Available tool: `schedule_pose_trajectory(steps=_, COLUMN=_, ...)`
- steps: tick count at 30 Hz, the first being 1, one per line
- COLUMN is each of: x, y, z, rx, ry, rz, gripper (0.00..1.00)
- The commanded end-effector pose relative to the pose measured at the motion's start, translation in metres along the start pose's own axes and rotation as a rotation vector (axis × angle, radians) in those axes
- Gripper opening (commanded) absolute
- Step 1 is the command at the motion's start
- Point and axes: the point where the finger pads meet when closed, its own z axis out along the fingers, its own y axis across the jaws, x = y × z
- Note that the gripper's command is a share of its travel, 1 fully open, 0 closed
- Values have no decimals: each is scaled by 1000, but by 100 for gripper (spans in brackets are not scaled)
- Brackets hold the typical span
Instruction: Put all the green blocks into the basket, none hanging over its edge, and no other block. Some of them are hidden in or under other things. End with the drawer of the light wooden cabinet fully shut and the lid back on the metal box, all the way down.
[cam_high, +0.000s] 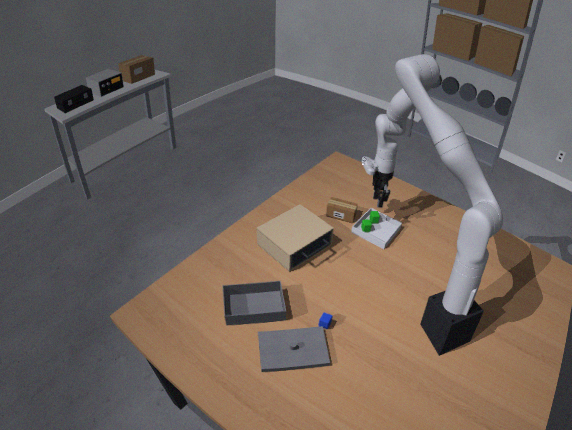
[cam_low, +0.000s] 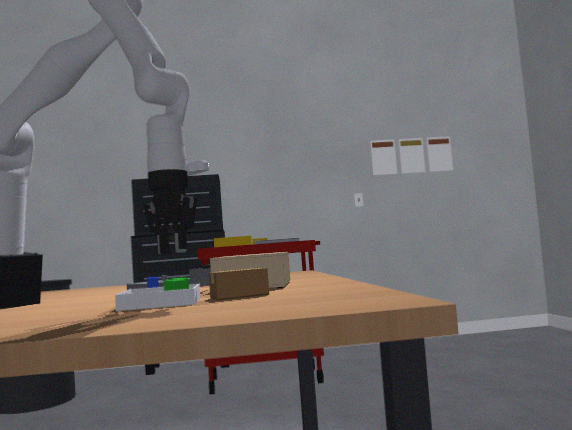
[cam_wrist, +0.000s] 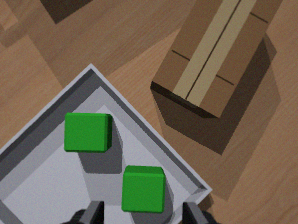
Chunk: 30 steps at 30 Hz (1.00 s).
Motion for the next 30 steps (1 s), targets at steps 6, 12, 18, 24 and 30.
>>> schedule_pose_trajectory(steps=6, x=0, y=1, z=-32, rx=-3, ry=1, rz=0, gripper=54)
schedule_pose_trajectory(steps=12, x=0, y=1, z=-52, rx=-3, ry=1, rz=0, gripper=54)
schedule_pose_trajectory(steps=18, x=0, y=1, z=-62, rx=-3, ry=1, rz=0, gripper=54)
schedule_pose_trajectory(steps=24, x=0, y=1, z=-71, rx=-3, ry=1, rz=0, gripper=54)
schedule_pose_trajectory(steps=30, x=0, y=1, z=-74, rx=-3, ry=1, rz=0, gripper=54)
